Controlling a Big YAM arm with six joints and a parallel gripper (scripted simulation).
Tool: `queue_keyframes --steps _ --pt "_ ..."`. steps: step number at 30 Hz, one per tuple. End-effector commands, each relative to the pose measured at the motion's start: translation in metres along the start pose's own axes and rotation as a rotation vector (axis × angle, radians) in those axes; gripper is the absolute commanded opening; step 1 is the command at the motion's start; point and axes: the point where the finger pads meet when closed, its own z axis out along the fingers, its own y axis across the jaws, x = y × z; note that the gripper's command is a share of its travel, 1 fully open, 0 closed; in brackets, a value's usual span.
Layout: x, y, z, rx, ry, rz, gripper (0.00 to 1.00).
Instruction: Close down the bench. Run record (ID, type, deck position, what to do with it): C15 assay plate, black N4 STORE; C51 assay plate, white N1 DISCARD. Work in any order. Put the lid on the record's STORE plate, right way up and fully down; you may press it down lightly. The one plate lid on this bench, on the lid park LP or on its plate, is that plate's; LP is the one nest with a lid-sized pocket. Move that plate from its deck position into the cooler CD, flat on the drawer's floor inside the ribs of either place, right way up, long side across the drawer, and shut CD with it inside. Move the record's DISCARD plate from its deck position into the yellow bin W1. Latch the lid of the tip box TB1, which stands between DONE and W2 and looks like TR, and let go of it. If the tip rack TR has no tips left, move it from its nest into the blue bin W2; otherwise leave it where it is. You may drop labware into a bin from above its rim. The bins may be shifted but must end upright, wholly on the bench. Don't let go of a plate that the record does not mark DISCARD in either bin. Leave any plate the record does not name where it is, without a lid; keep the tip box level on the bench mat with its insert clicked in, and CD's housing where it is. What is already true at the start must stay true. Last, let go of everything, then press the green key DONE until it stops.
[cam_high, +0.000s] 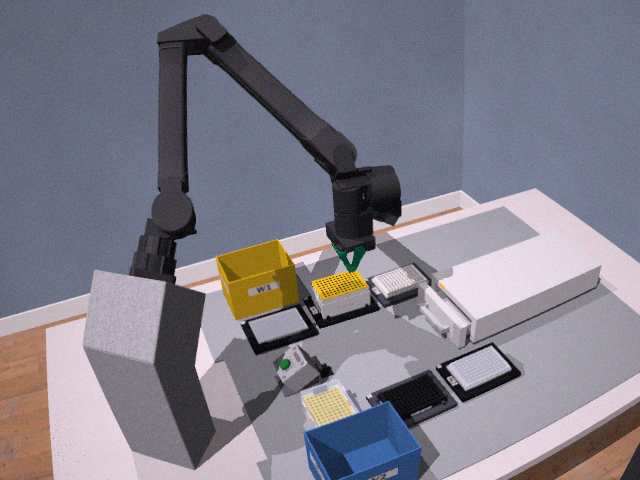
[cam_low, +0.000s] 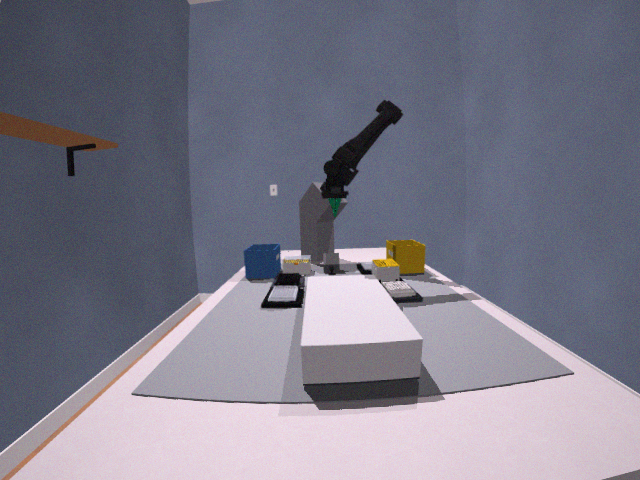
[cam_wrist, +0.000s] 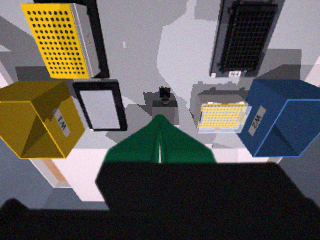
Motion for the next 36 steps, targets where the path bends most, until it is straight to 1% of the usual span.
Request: queue_keyframes --steps 1,29,30,31,35,36 --pt "-0.002 0.007 -0.001 -0.007 0.004 -0.004 0.00" --pt "-0.002 0.007 -0.001 -0.007 0.004 -0.004 0.00" --pt "-0.019 0.005 0.001 -0.003 -0.013 -0.068 0.30" --pt "-0.024 0.004 0.004 0.000 -0.020 -0.107 0.30" --pt "-0.037 0.005 0.013 0.001 -0.019 -0.240 0.30" --pt "-0.037 0.005 0.013 0.001 -0.019 -0.240 0.30"
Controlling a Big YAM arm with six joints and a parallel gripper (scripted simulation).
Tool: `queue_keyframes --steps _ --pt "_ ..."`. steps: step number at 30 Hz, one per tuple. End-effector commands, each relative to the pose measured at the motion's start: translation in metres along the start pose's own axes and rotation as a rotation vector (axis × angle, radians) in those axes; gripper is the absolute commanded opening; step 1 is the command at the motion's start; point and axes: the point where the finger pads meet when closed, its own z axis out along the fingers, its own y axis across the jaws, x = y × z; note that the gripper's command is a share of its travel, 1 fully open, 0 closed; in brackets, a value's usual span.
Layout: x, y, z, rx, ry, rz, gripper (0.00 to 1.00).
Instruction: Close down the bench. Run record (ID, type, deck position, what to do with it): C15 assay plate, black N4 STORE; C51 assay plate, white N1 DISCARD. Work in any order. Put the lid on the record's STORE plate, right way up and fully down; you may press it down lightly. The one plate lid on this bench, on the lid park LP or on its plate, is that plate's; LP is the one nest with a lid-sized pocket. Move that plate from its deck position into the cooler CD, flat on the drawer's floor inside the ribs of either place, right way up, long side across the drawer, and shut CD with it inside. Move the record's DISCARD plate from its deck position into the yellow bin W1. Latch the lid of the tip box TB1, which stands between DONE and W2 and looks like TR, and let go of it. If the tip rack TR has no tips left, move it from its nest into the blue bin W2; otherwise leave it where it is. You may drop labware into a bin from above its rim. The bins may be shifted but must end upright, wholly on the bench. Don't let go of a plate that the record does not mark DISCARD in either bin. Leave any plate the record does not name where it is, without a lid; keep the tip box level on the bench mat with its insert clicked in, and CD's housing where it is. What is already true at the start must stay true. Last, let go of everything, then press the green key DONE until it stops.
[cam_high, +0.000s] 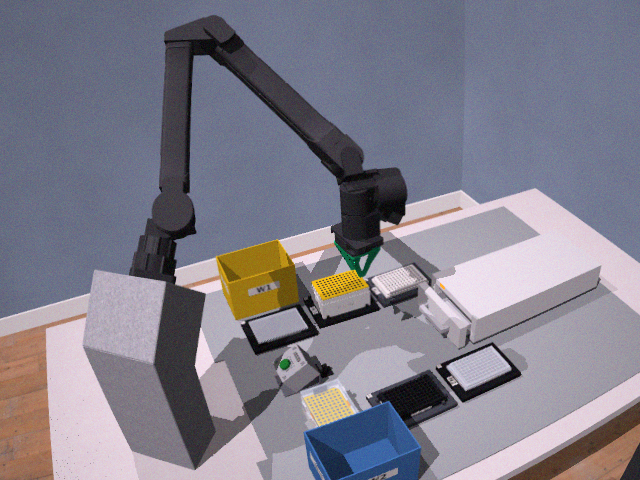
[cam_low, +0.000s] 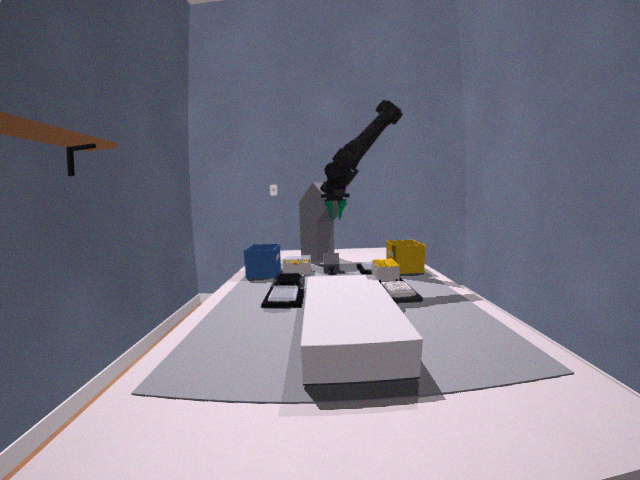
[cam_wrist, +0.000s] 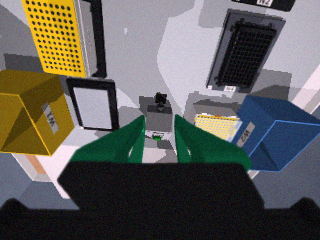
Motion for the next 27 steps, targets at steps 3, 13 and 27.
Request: queue_keyframes --steps 3,13,27 --pt "-0.030 0.000 0.008 0.003 -0.024 -0.185 0.30" --pt "-0.063 -0.003 0.030 0.005 -0.024 -0.517 0.30" --pt "-0.103 -0.007 0.056 0.008 -0.024 -0.916 0.30"
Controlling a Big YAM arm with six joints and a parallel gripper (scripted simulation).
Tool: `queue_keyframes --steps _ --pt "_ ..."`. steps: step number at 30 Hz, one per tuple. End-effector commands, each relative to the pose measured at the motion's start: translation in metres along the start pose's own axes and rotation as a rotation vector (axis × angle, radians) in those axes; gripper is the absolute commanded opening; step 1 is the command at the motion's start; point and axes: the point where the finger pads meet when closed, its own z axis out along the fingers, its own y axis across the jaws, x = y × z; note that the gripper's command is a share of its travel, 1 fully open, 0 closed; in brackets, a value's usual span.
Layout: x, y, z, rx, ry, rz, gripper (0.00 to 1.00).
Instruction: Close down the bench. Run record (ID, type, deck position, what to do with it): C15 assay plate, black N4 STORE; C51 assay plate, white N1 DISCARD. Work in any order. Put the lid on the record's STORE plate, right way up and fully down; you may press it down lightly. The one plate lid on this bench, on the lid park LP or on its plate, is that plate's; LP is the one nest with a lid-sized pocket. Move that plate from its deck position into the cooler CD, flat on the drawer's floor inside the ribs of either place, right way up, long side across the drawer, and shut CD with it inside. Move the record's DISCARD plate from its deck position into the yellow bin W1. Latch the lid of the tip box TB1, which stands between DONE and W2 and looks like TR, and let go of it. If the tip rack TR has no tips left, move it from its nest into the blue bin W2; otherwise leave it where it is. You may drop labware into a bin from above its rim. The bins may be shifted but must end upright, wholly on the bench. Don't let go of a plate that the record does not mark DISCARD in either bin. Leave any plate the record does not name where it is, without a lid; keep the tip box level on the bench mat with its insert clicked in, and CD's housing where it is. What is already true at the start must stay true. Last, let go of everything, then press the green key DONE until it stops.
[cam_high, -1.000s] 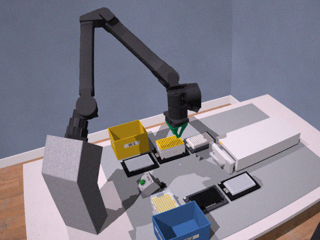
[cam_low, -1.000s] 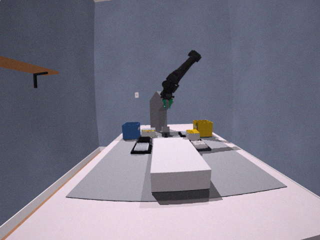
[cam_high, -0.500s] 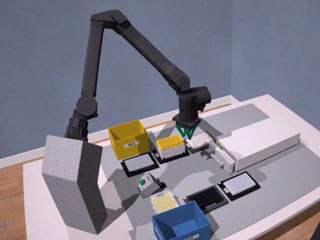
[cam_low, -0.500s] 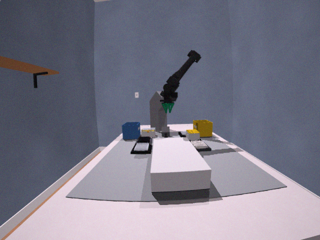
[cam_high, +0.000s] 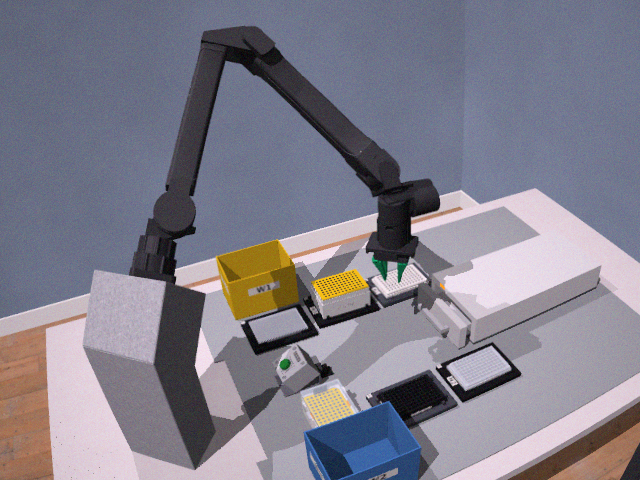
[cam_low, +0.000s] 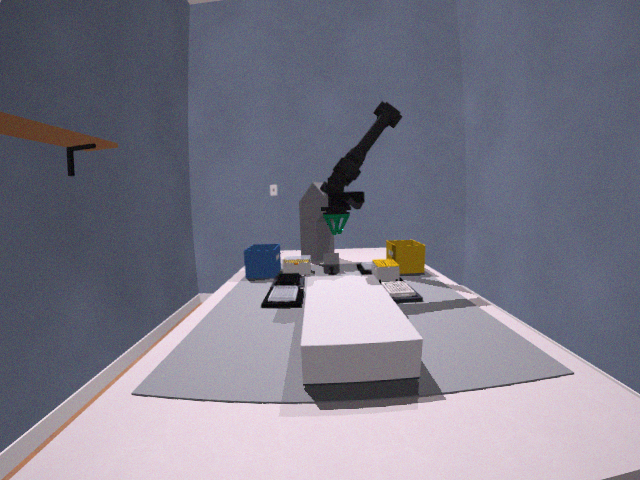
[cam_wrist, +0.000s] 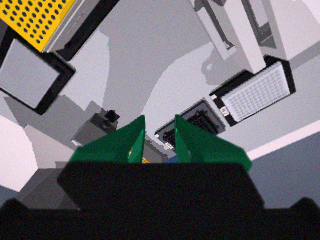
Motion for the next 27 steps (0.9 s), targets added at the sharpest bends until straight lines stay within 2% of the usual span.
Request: queue_keyframes --steps 1,6,8,19,27 --pt "-0.021 -0.015 0.010 0.012 -0.017 -0.199 0.30" --pt "-0.032 -0.028 0.021 0.013 -0.016 -0.365 0.30" --pt "-0.032 -0.028 0.021 0.013 -0.016 -0.365 0.30" --pt "-0.053 -0.052 0.045 -0.002 -0.008 -0.717 0.30" --pt "-0.066 -0.068 0.058 -0.002 -0.008 -0.732 0.30"
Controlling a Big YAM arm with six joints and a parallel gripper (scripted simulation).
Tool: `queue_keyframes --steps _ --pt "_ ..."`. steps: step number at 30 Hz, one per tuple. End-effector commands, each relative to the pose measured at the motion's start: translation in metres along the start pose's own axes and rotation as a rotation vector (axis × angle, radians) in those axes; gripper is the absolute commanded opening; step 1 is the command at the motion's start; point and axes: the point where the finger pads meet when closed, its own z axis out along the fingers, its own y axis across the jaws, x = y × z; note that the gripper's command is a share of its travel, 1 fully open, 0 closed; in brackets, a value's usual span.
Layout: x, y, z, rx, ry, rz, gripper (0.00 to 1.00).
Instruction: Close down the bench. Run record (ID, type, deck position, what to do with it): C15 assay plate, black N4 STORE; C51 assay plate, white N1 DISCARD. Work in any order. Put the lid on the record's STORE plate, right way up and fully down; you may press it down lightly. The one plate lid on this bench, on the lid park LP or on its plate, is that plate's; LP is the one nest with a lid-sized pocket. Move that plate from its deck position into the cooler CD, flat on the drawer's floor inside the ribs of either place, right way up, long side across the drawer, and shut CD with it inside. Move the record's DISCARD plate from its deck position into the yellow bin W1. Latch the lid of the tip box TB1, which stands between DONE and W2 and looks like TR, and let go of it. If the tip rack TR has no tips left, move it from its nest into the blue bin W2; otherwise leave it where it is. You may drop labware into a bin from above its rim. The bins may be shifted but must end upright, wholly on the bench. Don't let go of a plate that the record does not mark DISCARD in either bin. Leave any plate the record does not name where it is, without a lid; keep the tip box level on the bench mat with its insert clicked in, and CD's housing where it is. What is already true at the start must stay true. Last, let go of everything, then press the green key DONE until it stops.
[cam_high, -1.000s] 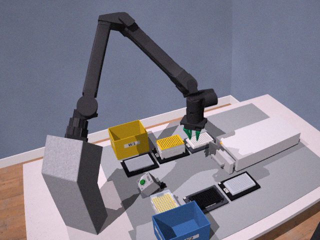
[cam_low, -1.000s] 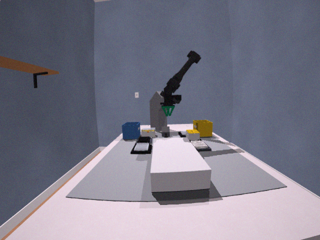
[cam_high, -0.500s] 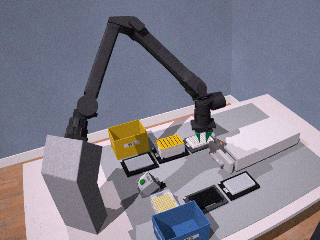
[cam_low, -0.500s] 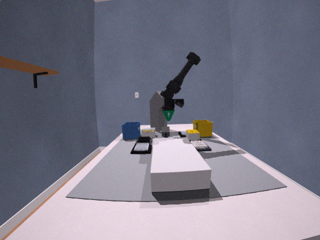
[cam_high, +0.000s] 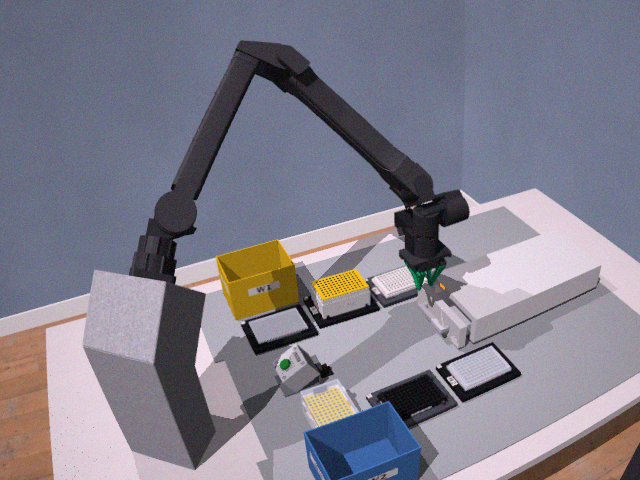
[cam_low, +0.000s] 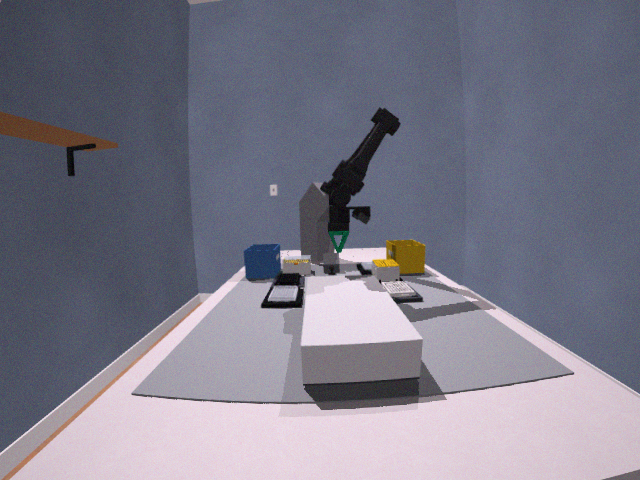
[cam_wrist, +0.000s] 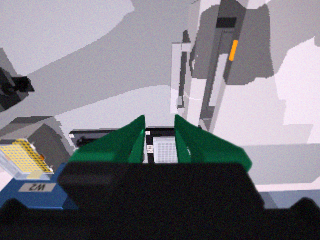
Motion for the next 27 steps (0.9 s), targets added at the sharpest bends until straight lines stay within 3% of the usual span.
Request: queue_keyframes --steps 1,8,10,11,27 --pt "-0.007 -0.015 0.010 -0.008 -0.006 -0.038 0.30" --pt "-0.008 -0.036 0.024 -0.007 -0.007 -0.016 0.30" --pt "-0.007 -0.035 0.024 -0.008 -0.007 -0.022 0.30" --pt "-0.002 -0.018 0.029 -0.035 -0.005 -0.003 0.30" --pt "-0.003 -0.021 0.028 -0.029 -0.006 -0.007 0.30"
